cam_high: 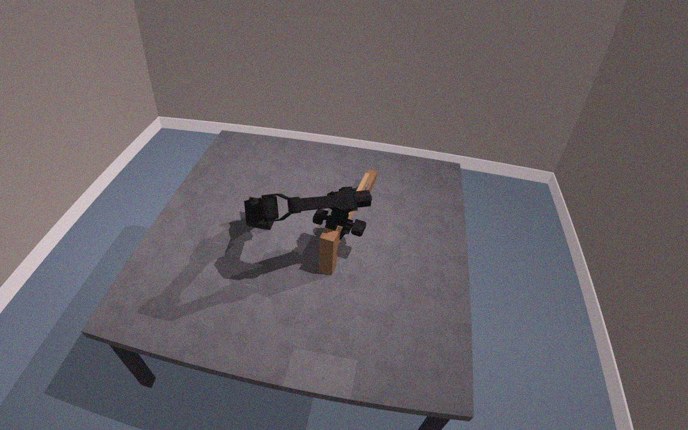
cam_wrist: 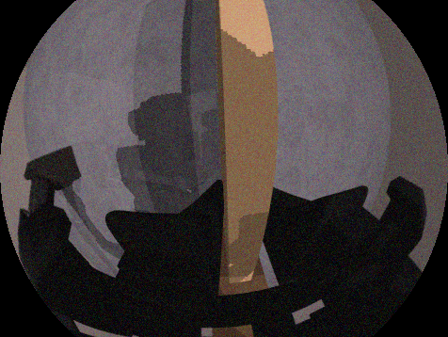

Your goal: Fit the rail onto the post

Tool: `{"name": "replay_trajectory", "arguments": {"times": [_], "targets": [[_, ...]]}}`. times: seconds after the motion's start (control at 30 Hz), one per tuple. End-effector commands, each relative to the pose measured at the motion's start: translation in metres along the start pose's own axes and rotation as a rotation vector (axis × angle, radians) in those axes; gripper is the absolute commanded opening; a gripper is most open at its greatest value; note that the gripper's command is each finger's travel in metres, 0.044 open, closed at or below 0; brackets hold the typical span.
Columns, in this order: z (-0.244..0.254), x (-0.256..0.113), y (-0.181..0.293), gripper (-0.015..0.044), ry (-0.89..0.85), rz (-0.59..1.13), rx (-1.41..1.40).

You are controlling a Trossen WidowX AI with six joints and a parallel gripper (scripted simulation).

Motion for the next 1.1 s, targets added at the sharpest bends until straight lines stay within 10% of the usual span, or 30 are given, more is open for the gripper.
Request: {"name": "replay_trajectory", "arguments": {"times": [0.0, 1.07], "targets": [[-0.0011, -0.0032, 0.0041, 0.0000, 0.004, 0.002, -0.006], [-0.0032, -0.0032, 0.0113, 0.0000, 0.004, 0.003, -0.007]]}}
Point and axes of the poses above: the point midway between the two fingers, 35 mm back from their tips, its own x axis out along the fingers, its own z axis across the jaws, y = z × x, the point moved 1 cm from there along -x, back along the fingers, and after that the axes turned 15 degrees about x, right-handed, at the moved point
